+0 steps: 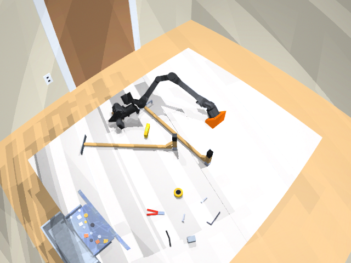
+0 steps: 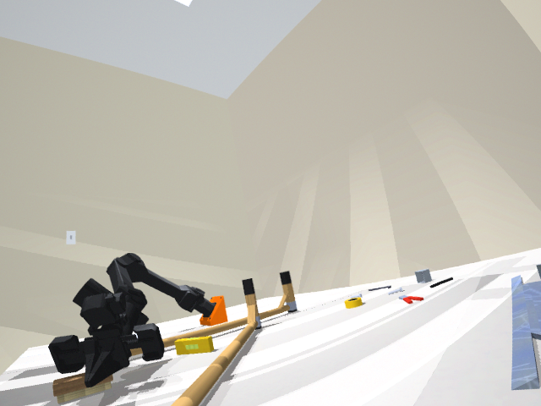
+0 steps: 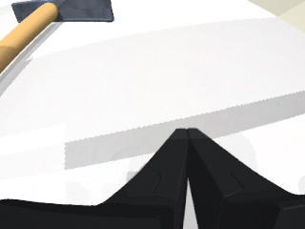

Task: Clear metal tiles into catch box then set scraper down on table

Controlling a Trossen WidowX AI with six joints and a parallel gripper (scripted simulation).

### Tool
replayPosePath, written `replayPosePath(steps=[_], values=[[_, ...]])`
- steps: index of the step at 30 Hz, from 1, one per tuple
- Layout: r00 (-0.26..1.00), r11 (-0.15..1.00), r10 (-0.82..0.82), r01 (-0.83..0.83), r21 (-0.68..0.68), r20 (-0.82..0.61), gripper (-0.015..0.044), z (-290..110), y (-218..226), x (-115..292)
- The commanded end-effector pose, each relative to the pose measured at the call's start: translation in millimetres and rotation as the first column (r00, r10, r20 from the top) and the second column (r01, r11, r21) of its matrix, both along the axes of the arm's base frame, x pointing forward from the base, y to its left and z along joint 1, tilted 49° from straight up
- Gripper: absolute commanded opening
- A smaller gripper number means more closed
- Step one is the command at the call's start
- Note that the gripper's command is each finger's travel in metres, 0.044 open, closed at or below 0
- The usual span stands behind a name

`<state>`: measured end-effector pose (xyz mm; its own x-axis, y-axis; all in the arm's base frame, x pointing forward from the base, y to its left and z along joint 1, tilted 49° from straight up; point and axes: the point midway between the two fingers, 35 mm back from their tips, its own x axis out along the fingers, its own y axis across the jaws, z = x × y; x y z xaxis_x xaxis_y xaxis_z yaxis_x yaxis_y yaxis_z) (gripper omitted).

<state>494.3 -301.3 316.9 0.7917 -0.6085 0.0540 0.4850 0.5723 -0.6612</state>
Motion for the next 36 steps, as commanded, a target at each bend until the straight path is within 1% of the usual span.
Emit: replayPosePath(steps=[1, 36], values=[[0.998, 0.999, -0.043, 0.043, 0.017, -0.035, 0.0000, -13.7, -19.0, -15.6], [0.998, 0.999, -0.043, 0.043, 0.015, -0.036, 0.0000, 4.1, -28.7, -69.9]])
